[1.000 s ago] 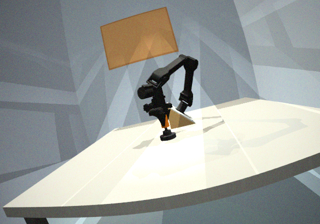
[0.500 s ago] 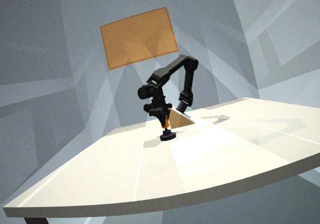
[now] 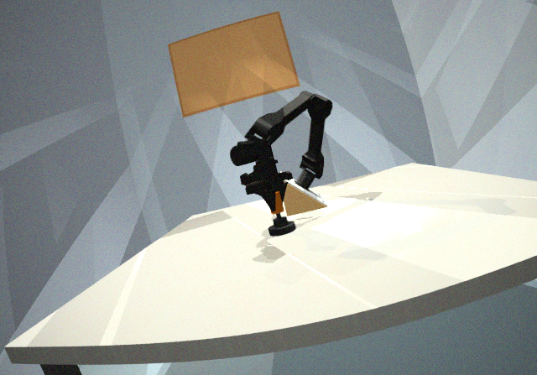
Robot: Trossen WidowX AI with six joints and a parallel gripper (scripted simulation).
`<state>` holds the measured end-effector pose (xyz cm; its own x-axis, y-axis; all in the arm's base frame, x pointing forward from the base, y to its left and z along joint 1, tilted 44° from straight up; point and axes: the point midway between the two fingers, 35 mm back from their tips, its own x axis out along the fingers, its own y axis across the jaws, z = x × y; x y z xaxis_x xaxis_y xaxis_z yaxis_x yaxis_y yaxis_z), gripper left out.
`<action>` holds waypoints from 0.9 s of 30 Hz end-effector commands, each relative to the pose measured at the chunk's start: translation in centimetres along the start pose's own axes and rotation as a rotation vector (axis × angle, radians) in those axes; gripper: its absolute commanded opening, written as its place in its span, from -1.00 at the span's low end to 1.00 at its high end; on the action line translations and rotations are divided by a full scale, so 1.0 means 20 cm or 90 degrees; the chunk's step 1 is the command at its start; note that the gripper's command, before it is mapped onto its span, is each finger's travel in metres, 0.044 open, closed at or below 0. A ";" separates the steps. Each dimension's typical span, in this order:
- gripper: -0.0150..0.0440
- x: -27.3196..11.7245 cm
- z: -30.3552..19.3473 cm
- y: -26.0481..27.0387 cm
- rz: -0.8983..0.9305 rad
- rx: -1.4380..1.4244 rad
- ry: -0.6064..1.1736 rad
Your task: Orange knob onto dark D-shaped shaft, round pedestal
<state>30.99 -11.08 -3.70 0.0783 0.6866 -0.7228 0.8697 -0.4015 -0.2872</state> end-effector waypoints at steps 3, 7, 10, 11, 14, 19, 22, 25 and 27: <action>-0.49 0.00 0.00 0.00 0.002 0.030 -0.001; -0.49 0.00 0.00 0.00 0.002 0.030 -0.001; -0.49 0.01 0.00 -0.01 0.002 0.030 -0.001; -0.49 0.01 0.00 -0.01 0.002 0.030 -0.001; -0.49 0.01 0.00 -0.01 0.002 0.030 -0.001; -0.49 0.01 0.00 -0.01 0.002 0.030 -0.001; -0.49 0.01 0.00 0.00 0.002 0.030 -0.001; -0.49 0.02 0.00 0.00 0.002 0.030 -0.001; -0.49 0.02 0.00 0.00 0.002 0.030 -0.001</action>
<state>30.86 -10.82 -3.88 0.0787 0.6847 -0.7246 0.8476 -0.4286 -0.3130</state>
